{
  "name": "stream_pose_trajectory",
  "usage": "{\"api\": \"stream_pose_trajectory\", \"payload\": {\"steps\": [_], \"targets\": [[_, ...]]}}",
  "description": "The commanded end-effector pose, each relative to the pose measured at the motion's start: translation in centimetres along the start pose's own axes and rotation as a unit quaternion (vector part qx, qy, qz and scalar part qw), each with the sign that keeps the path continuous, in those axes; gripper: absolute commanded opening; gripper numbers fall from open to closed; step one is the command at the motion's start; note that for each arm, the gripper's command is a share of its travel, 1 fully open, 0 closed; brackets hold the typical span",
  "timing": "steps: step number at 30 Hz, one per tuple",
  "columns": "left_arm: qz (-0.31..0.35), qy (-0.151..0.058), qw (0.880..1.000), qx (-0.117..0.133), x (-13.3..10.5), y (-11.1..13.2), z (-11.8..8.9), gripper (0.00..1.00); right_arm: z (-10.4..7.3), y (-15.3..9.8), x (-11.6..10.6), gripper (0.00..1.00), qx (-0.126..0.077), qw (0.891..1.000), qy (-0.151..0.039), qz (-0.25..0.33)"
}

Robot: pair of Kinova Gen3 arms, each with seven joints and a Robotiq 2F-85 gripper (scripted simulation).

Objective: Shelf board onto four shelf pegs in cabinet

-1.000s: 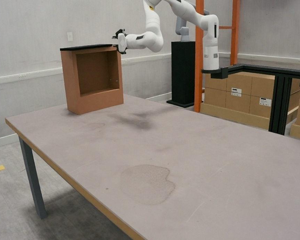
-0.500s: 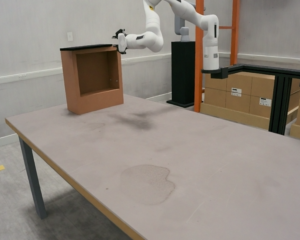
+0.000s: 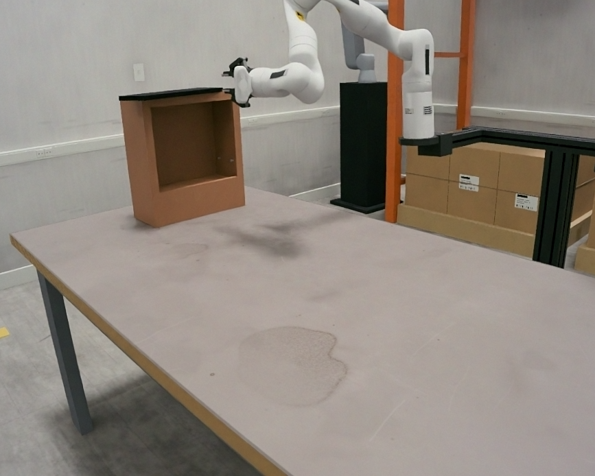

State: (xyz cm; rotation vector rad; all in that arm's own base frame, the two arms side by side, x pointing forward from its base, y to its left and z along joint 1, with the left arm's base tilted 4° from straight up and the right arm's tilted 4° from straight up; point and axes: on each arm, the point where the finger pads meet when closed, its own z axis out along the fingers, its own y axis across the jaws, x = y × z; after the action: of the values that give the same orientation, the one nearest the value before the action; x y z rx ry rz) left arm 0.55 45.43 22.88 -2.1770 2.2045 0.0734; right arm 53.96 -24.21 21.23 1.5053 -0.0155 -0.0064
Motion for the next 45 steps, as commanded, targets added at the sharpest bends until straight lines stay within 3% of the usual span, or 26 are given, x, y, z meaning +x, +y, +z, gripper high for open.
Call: {"api": "stream_pose_trajectory", "payload": {"steps": [1, 7, 15, 17, 23, 32, 34, 40, 45], "targets": [[0.000, -0.001, 1.000, 0.000, 0.0, 0.0, -0.1, 1.000, 0.0, 0.1, 0.0, 0.430, 0.000, 1.000, 0.001, 0.001], [0.000, -0.001, 1.000, 0.000, 0.0, 0.0, -0.1, 1.000, 0.1, 0.2, 0.1, 0.430, -0.002, 1.000, 0.014, 0.002], [0.000, -0.001, 1.000, 0.000, 0.0, 0.0, -0.1, 1.000, 0.4, 0.2, 0.2, 0.430, -0.004, 0.998, 0.062, 0.002], [0.000, -0.001, 1.000, 0.000, 0.0, 0.0, -0.1, 1.000, 0.4, 0.2, 0.2, 0.430, -0.004, 0.998, 0.062, 0.002], [0.000, -0.001, 1.000, 0.000, 0.0, 0.0, -0.1, 1.000, 0.5, 0.1, 0.1, 0.430, -0.001, 0.994, 0.111, 0.001], [0.000, -0.001, 1.000, 0.000, 0.0, 0.0, -0.1, 1.000, 8.0, -1.9, 2.0, 0.430, -0.001, 0.993, 0.117, 0.001], [0.000, -0.001, 1.000, 0.000, 0.0, 0.0, -0.1, 1.000, 8.0, -1.9, 2.0, 0.430, -0.001, 0.993, 0.117, 0.001], [0.000, -0.001, 1.000, 0.000, 0.0, 0.0, -0.1, 1.000, 11.0, -2.6, 2.8, 0.430, -0.001, 0.993, 0.117, 0.001], [0.000, -0.001, 1.000, 0.000, 0.0, 0.0, -0.1, 1.000, 11.8, -2.8, 3.0, 0.430, -0.001, 0.993, 0.117, 0.001]]}}
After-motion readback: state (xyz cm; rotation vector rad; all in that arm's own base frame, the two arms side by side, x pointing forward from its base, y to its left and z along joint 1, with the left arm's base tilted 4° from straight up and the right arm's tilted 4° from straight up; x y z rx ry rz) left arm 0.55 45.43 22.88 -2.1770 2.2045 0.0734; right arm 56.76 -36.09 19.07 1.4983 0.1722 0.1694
